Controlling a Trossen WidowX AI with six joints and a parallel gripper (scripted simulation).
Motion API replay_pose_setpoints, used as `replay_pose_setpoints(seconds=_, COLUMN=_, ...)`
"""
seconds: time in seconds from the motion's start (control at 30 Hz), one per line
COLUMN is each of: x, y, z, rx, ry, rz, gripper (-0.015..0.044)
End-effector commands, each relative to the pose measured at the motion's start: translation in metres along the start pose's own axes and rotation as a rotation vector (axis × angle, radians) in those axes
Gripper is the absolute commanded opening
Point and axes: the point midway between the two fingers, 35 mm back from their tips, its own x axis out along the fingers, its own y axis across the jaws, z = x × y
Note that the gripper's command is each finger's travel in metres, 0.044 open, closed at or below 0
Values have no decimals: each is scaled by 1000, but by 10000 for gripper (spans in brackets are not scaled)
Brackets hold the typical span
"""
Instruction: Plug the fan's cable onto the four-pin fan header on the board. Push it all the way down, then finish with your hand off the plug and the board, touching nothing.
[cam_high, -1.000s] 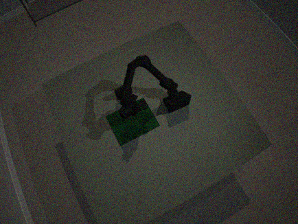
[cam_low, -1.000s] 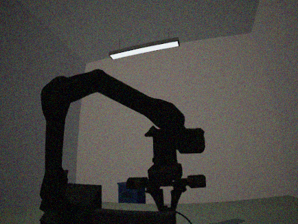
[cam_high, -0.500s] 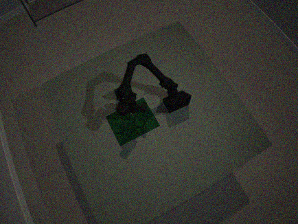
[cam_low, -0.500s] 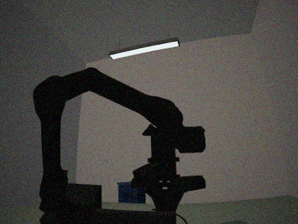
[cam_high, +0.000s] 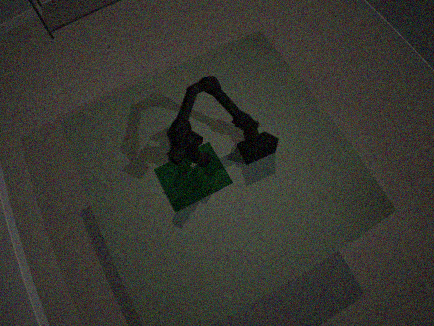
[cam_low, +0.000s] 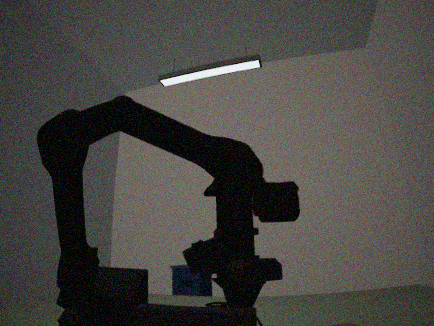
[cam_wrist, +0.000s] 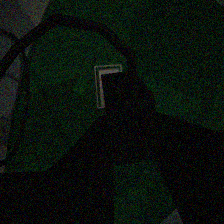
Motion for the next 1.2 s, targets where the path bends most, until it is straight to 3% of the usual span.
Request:
replay_pose_setpoints(seconds=0.0, x=1, y=2, z=1, rx=62, ry=0, rz=3, gripper=0)
replay_pose_setpoints(seconds=0.77, x=-2, y=4, z=-6, rx=71, ry=0, rz=3, gripper=0)
replay_pose_setpoints(seconds=0.93, x=20, y=4, z=-7, rx=65, ry=0, rz=4, gripper=0)
replay_pose_setpoints(seconds=1.17, x=20, y=4, z=-7, rx=65, ry=0, rz=4, gripper=0)
